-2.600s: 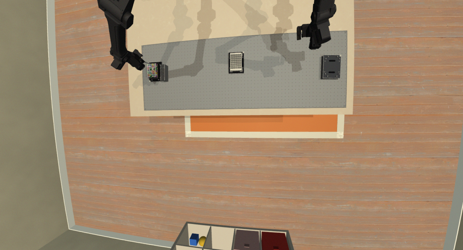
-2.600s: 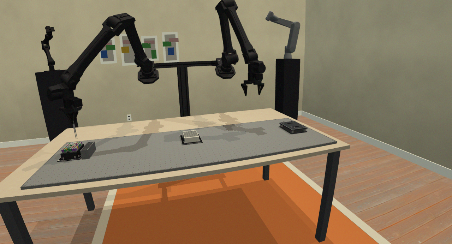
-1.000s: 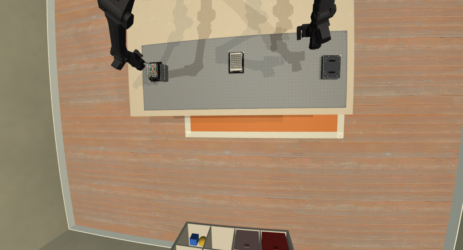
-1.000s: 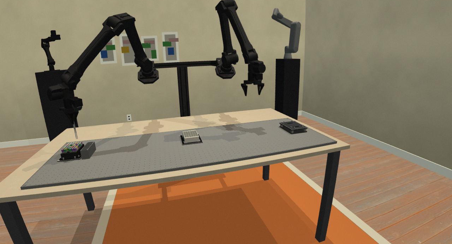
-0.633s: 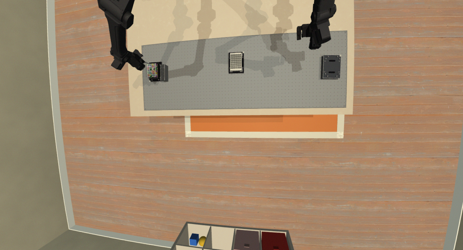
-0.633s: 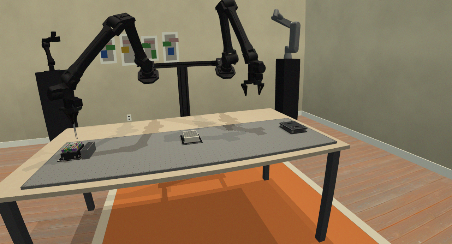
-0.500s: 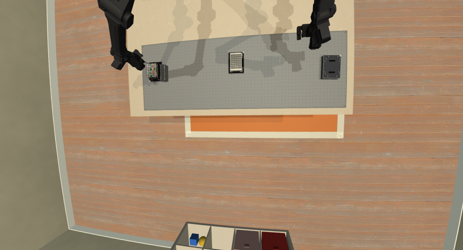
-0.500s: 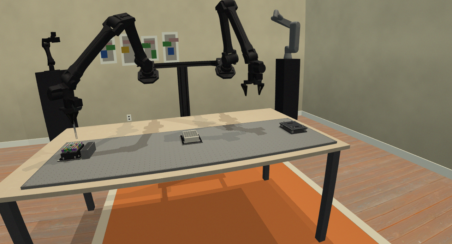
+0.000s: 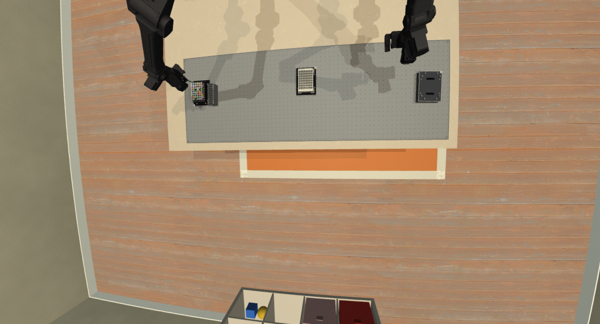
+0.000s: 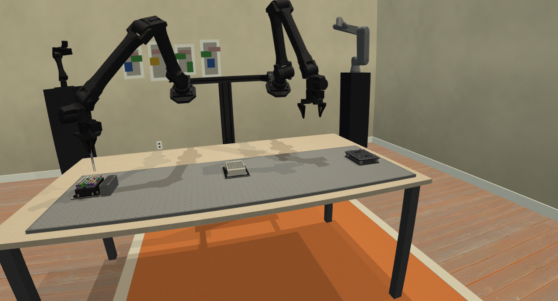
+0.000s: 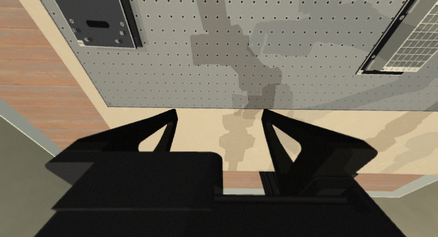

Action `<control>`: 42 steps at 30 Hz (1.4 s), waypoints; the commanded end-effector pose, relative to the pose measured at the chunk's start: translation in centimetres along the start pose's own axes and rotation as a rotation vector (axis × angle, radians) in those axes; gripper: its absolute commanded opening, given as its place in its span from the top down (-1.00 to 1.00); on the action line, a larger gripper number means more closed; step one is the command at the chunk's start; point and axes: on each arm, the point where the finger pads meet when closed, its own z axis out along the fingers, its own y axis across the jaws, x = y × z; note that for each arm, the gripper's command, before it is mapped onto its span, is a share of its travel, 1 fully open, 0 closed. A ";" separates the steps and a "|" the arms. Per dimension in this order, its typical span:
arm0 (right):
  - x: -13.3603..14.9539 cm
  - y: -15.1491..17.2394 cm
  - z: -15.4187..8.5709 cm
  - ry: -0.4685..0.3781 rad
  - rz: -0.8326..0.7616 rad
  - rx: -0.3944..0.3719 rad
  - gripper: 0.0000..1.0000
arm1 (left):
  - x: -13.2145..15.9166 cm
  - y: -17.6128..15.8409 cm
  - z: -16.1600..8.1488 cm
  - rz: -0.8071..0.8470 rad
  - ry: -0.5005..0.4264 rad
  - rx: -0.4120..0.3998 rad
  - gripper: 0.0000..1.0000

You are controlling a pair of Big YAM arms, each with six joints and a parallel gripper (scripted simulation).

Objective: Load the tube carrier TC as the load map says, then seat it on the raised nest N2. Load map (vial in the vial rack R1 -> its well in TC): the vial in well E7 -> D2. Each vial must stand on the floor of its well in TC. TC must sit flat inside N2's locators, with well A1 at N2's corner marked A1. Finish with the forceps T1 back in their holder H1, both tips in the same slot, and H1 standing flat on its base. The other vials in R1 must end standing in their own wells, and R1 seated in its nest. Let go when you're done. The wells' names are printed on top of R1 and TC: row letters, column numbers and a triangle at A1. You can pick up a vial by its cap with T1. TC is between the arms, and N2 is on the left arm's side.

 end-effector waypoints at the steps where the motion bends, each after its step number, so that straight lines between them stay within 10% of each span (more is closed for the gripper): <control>1: -1.6 -0.7 -0.7 -0.008 -0.023 0.019 0.86 | -0.8 0.2 -0.2 0.015 -0.016 -0.003 -1.00; 42: -0.8 -0.1 1.3 0.000 -0.006 -0.007 0.86 | -0.8 0.2 -0.2 0.015 -0.016 -0.003 -1.00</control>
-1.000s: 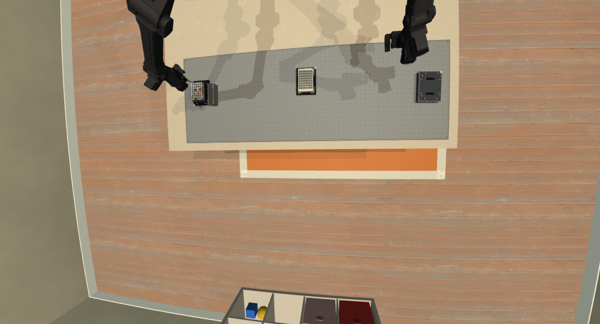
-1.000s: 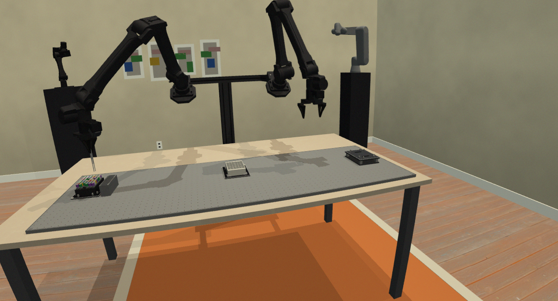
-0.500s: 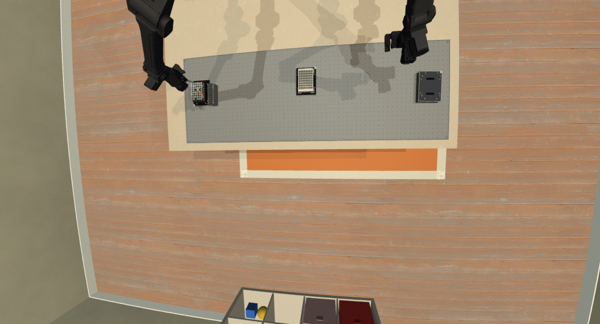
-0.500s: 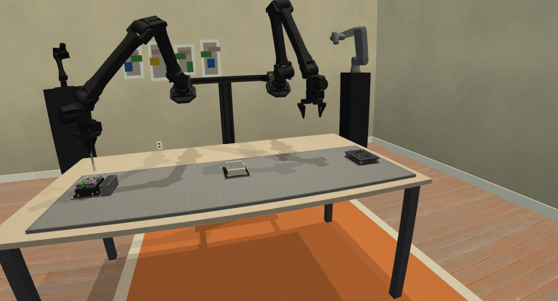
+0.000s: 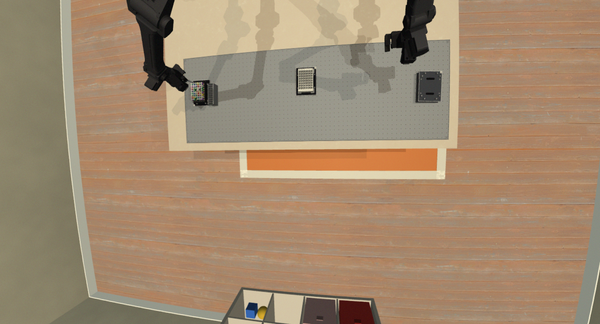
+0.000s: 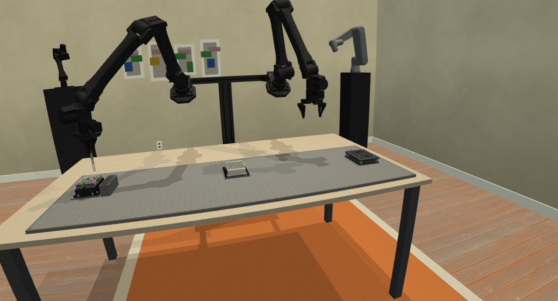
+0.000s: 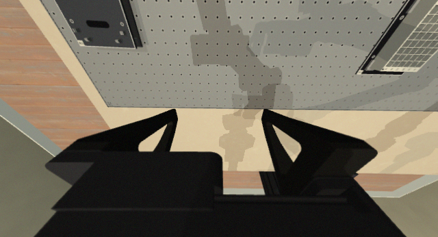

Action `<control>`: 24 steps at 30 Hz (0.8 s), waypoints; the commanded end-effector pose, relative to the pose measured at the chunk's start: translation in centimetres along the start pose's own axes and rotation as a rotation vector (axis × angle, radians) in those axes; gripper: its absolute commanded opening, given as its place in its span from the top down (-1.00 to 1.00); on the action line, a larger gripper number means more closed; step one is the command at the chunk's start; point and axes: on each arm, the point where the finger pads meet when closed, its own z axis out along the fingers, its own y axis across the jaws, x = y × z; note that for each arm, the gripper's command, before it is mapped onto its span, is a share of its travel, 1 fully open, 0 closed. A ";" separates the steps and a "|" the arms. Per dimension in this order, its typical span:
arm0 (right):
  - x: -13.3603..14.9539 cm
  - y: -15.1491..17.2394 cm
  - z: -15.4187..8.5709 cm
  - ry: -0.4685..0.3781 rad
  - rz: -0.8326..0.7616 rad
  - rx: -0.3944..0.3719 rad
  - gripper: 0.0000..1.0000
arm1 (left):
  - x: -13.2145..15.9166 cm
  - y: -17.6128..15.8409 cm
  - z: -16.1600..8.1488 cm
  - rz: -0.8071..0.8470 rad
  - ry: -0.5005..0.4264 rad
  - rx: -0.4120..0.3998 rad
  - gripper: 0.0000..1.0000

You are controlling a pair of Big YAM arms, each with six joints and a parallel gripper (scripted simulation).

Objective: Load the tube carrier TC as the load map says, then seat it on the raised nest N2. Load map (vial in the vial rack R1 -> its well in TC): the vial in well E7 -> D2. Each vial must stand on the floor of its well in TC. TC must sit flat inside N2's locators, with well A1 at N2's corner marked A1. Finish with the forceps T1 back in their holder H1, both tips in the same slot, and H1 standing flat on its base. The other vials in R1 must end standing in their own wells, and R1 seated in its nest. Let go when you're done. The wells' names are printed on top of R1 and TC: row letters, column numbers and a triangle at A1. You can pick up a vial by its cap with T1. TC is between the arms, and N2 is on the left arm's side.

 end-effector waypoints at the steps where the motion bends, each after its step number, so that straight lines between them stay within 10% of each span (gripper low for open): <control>1: -0.8 -0.1 1.2 -0.007 -0.006 -0.008 0.86 | -0.8 0.2 -0.2 0.015 -0.016 -0.003 -1.00; 24: -0.8 -0.6 1.6 0.001 -0.008 -0.003 0.86 | -0.8 0.2 -0.2 0.015 -0.016 -0.003 -1.00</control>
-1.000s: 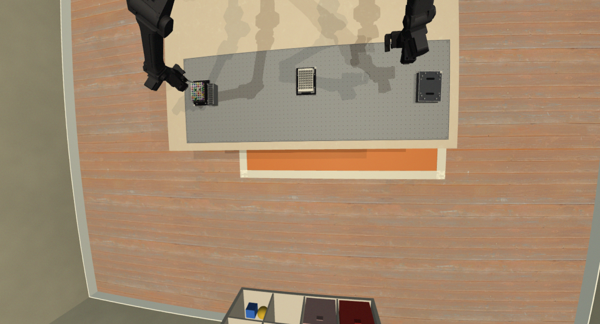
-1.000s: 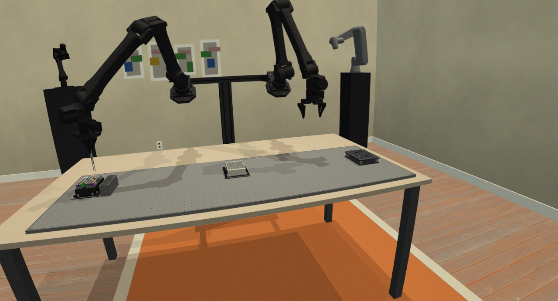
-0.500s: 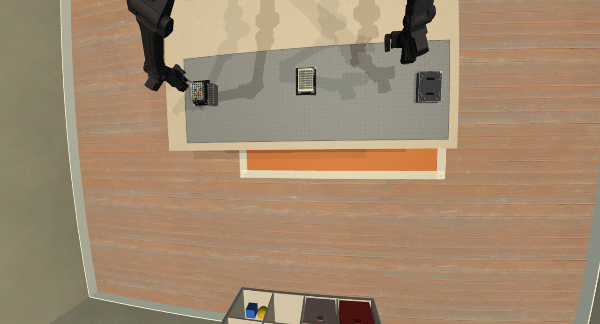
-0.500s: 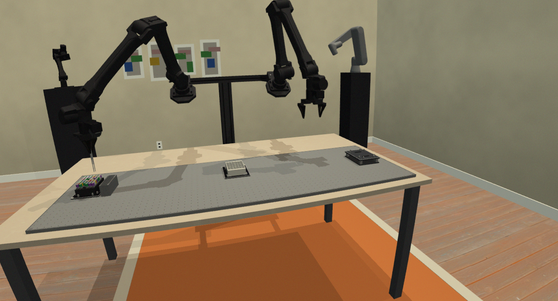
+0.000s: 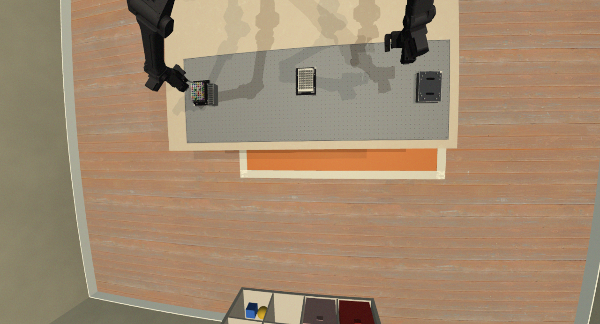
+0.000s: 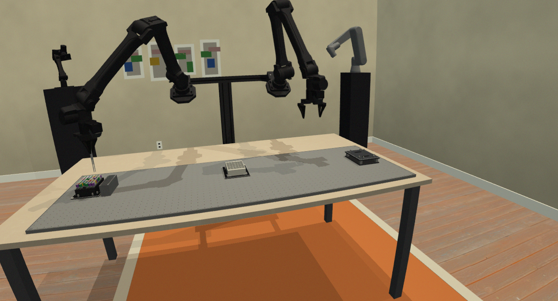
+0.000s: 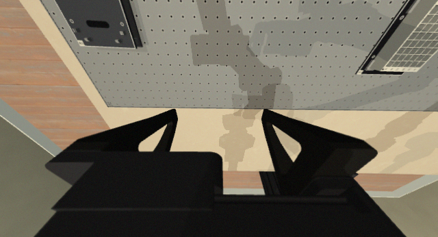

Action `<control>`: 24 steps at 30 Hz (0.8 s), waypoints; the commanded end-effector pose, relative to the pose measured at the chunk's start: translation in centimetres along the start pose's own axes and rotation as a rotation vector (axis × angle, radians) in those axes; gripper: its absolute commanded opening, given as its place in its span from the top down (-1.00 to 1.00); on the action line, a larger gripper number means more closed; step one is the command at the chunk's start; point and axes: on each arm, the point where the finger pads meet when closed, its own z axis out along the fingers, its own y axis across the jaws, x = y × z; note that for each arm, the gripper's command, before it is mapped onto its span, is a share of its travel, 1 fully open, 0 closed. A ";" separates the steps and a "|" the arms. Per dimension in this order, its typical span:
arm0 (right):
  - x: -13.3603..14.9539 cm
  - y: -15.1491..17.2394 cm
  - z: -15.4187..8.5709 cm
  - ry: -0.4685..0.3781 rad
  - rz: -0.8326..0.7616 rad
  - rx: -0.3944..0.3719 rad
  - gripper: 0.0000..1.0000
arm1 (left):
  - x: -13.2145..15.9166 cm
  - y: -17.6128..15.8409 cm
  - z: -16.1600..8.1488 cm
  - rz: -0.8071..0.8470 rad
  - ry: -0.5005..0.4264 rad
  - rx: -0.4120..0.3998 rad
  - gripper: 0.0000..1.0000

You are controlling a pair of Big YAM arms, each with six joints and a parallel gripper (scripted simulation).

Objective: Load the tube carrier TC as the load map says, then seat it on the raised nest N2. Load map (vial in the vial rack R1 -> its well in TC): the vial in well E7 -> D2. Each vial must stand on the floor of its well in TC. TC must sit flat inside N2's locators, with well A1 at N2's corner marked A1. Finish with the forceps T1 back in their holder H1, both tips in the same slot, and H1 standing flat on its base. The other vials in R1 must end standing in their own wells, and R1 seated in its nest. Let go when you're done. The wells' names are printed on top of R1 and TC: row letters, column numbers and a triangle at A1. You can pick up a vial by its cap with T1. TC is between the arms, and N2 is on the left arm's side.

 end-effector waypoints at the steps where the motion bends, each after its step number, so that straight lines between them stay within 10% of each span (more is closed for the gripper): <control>1: -0.7 -0.6 1.5 -0.007 -0.009 -0.003 0.86 | -0.8 0.2 -0.2 0.015 -0.016 -0.003 -1.00; 24: -0.8 -0.9 1.9 -0.006 -0.013 0.003 0.85 | -0.8 0.2 -0.2 0.015 -0.016 -0.003 -1.00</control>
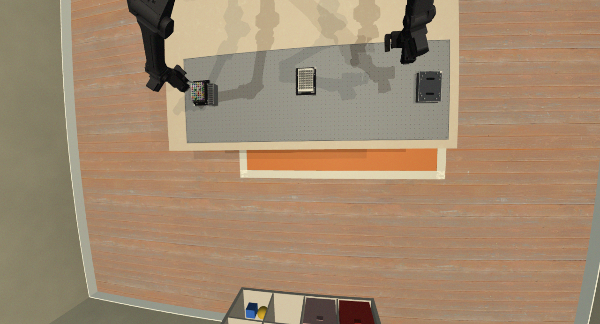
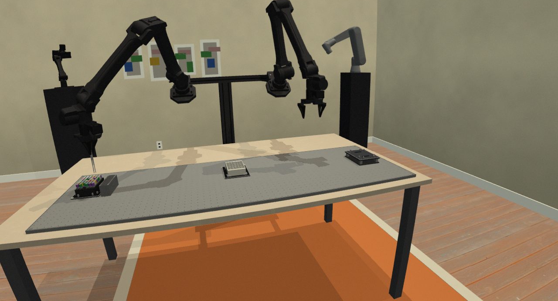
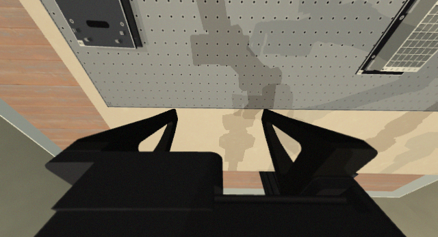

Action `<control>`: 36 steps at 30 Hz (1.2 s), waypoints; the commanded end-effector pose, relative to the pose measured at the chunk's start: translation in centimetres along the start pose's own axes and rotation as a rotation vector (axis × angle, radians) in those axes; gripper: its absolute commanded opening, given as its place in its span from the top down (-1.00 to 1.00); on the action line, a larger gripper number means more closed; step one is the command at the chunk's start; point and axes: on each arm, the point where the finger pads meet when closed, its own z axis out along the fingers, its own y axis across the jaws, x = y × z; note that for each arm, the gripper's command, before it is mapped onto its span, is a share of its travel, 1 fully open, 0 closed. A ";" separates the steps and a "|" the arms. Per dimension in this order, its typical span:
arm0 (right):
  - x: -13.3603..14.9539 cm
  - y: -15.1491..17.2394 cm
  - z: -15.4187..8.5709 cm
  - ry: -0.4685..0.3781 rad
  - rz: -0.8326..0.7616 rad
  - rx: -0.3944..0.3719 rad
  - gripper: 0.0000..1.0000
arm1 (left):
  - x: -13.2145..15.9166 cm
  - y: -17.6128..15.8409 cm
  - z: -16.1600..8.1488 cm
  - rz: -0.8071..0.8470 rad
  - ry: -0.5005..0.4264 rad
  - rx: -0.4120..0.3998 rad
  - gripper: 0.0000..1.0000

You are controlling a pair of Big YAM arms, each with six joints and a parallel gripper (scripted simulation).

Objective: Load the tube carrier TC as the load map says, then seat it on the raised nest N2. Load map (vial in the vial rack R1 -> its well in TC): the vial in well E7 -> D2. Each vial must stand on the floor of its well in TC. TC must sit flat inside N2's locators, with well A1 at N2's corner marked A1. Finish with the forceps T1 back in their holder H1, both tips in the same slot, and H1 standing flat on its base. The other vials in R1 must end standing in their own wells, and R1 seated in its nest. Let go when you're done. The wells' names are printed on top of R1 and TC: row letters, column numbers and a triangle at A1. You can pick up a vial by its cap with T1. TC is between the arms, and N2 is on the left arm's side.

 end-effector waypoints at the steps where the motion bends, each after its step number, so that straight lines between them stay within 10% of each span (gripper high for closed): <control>1: -0.8 -0.8 1.4 -0.008 -0.009 -0.003 0.84 | -0.8 0.2 -0.2 0.015 -0.016 -0.003 -1.00; 36: -0.8 -0.8 2.3 -0.008 -0.008 -0.003 0.79 | -0.8 0.2 -0.2 0.015 -0.016 -0.003 -1.00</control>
